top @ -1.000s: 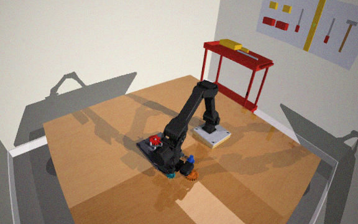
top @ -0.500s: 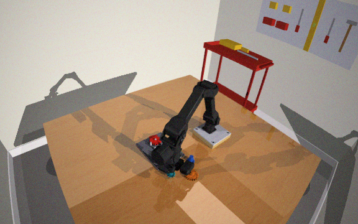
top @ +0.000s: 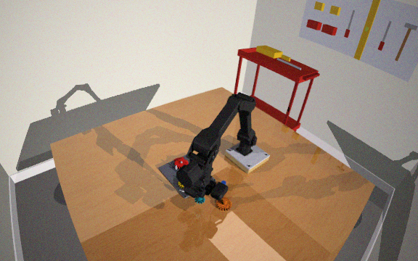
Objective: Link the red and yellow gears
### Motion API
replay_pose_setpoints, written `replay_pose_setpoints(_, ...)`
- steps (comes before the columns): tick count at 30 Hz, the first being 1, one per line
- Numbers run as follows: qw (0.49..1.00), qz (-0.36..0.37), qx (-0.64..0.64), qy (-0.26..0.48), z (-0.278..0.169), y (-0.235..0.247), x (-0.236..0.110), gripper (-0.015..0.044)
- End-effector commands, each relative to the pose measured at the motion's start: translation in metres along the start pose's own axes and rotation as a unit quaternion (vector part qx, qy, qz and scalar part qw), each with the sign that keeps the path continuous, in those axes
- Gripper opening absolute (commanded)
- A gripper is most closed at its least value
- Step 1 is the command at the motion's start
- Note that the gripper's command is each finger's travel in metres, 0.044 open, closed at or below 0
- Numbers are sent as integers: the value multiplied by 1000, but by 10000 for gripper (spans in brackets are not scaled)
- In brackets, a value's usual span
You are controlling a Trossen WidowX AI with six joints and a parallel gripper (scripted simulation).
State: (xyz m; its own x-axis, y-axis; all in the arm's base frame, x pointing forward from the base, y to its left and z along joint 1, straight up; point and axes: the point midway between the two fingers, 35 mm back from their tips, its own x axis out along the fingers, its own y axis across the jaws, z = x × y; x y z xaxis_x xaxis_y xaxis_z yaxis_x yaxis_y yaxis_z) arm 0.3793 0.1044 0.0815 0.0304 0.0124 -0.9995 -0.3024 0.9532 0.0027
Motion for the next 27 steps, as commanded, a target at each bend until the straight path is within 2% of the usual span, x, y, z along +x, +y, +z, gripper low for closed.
replay_pose_setpoints(1,1000,1,-2,-4,2,1,-11,0)
replay_pose_setpoints(27,1000,0,0,-2,0,4,-65,0)
